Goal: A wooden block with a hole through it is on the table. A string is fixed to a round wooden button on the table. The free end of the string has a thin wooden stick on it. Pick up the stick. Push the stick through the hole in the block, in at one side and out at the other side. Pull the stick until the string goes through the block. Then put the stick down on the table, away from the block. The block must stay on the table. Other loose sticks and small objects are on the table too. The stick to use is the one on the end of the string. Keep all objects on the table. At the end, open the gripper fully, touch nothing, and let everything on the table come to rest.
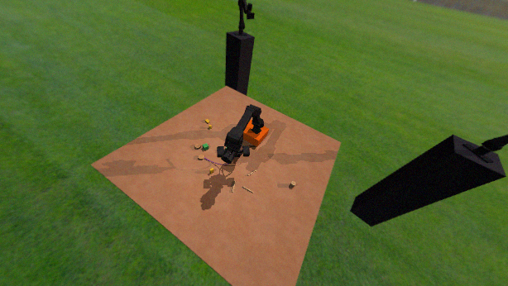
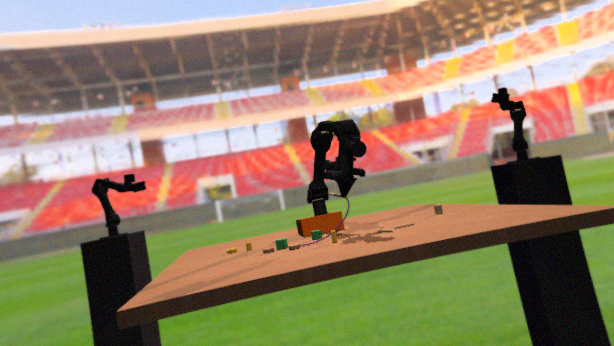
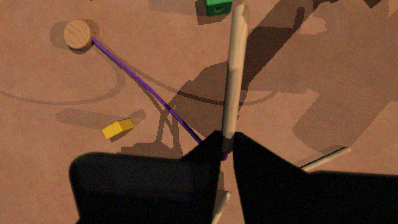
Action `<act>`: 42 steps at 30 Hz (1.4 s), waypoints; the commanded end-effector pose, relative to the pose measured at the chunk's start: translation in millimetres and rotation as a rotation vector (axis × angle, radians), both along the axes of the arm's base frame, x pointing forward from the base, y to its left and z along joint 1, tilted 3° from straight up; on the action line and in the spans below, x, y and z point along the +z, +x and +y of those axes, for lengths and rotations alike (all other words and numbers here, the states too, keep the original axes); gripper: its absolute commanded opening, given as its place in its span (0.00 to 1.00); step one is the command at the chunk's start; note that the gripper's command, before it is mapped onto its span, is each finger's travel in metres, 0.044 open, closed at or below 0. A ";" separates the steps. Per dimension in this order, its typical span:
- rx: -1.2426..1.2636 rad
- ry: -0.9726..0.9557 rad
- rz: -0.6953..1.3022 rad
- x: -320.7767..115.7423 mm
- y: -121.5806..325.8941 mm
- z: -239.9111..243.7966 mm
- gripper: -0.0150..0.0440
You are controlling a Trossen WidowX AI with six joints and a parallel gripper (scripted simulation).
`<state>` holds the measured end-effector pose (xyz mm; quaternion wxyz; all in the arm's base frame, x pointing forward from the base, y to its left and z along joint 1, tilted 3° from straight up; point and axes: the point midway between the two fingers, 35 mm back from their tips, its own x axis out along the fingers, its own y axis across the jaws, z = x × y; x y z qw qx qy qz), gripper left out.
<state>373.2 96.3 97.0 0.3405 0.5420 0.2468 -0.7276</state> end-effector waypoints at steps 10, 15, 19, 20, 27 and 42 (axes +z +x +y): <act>0.200 -0.010 0.016 -1.4 9.4 5.7 0.25; 0.184 -0.004 0.011 -1.4 8.4 5.6 0.25; 0.183 0.011 0.005 -6.0 9.4 3.7 0.25; 0.183 0.015 0.003 -7.2 9.6 3.2 0.25; 0.184 0.041 -0.009 -15.5 11.2 -0.4 0.25; 0.186 0.097 -0.040 -33.3 13.3 -8.7 0.25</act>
